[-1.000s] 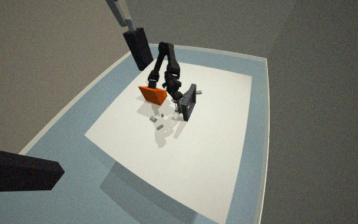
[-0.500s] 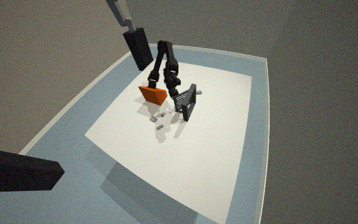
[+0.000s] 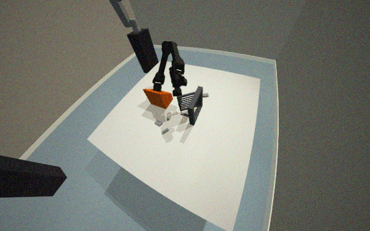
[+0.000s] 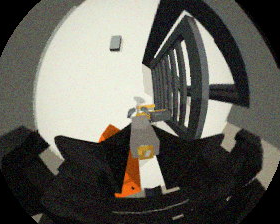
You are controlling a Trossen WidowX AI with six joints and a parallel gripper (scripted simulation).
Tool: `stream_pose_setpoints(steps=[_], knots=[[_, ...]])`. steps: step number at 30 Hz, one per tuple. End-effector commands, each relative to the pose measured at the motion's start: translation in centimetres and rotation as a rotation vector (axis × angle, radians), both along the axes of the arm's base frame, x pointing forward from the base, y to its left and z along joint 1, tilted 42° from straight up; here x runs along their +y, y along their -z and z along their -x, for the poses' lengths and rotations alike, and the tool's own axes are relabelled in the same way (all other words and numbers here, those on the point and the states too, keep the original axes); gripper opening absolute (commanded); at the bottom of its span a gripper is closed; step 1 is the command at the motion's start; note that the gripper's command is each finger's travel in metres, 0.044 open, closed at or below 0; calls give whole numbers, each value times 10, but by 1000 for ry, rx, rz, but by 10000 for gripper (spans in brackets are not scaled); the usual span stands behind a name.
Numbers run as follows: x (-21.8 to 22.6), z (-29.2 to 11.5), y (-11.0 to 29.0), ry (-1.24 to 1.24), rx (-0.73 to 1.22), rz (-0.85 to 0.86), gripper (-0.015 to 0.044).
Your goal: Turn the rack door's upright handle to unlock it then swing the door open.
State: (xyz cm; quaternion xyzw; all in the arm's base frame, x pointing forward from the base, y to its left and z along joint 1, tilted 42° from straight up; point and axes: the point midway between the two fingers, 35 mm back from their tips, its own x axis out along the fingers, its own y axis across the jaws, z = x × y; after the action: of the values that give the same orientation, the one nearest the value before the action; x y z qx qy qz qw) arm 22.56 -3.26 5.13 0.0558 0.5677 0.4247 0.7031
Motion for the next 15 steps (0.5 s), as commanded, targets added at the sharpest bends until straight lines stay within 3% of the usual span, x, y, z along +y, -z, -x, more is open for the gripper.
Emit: stream_pose_setpoints(steps=[1,15], knots=[[8,3,-7,68,55,-3,16],[30,8,-27,226,196,-4,16]])
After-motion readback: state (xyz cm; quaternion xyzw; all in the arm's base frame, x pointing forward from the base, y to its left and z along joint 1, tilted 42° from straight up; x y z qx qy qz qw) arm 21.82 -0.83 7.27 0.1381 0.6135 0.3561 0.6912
